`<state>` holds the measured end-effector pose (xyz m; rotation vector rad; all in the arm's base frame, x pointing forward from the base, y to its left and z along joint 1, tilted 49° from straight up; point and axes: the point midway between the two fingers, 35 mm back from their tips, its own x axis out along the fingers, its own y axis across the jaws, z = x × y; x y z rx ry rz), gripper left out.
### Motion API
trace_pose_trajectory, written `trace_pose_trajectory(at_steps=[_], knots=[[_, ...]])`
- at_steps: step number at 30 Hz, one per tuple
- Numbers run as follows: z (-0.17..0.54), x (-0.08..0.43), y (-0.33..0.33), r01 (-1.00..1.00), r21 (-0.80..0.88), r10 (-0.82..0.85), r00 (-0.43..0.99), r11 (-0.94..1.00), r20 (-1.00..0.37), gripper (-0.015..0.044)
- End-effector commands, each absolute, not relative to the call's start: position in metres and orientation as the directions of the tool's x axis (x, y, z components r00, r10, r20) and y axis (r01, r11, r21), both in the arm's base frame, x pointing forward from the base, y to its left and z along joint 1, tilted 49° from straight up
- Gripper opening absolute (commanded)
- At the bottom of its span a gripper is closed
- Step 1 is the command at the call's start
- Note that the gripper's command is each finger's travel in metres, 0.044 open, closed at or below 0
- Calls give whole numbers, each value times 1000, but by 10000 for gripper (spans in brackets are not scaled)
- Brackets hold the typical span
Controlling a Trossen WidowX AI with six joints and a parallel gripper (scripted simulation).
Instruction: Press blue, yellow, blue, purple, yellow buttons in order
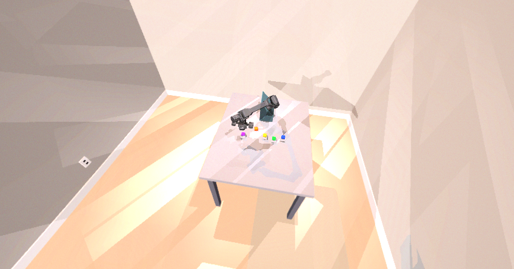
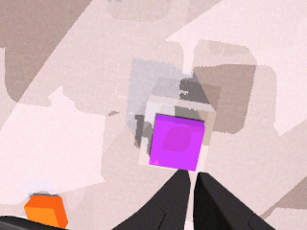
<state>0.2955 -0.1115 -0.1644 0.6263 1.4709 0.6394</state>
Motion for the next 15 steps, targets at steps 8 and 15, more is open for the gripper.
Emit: trace_pose_trajectory(at_steps=[8, 15], knots=[[-184, 288, -86, 3, 739, 739, -19, 674, -673, 20], [-191, 288, -78, 3, 739, 739, -19, 673, -673, 20]])
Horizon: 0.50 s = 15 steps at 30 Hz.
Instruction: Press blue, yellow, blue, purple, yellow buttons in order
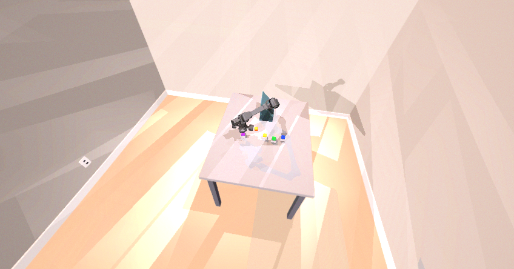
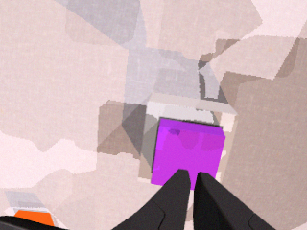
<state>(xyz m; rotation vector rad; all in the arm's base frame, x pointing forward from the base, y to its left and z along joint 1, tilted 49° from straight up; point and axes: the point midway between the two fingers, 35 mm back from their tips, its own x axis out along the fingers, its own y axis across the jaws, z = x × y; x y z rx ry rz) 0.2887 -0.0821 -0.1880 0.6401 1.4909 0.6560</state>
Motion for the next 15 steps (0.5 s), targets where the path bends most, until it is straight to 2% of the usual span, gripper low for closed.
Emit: trace_pose_trajectory(at_steps=[1, 15], knots=[[-192, 288, -77, 3, 739, 739, -19, 673, -673, 20], [-206, 287, -61, 3, 740, 740, -19, 672, -672, 20]])
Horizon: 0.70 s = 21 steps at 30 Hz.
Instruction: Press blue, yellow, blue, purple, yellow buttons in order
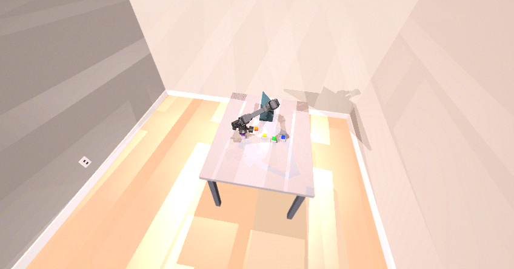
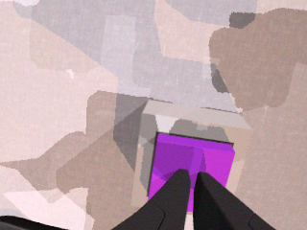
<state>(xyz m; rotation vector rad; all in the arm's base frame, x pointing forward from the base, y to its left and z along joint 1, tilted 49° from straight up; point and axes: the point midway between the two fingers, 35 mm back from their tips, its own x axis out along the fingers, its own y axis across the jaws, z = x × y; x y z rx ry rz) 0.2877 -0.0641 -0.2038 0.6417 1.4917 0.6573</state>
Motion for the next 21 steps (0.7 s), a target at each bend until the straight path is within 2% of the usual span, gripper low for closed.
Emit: trace_pose_trajectory(at_steps=[1, 17, 21], knots=[[-206, 287, -61, 3, 740, 740, -19, 672, -672, 20], [-206, 287, -61, 3, 740, 740, -19, 672, -672, 20], [-183, 288, -87, 3, 739, 739, -19, 674, -673, 20]])
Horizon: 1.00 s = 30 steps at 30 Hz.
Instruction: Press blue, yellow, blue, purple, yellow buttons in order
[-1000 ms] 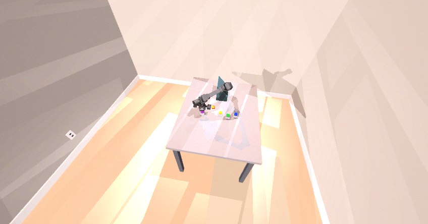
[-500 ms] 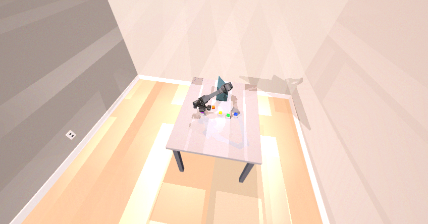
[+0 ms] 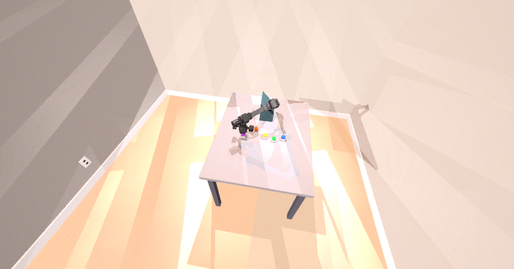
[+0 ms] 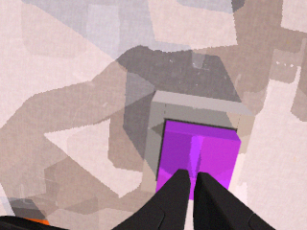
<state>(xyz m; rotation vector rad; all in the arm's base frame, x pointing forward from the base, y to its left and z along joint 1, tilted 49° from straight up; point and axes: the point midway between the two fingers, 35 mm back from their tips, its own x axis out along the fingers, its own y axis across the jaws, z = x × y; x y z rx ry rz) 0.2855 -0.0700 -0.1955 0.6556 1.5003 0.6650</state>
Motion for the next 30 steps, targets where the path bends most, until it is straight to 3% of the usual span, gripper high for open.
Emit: trace_pose_trajectory(at_steps=[1, 13, 21, 30], knots=[[-183, 288, -87, 3, 739, 739, -19, 674, -673, 20], [-139, 290, -132, 3, 737, 737, -20, 676, -676, 20], [-58, 296, -68, 8, 733, 733, -19, 680, -680, 20], [8, 267, 4, 7, 745, 745, -23, 667, -667, 20]])
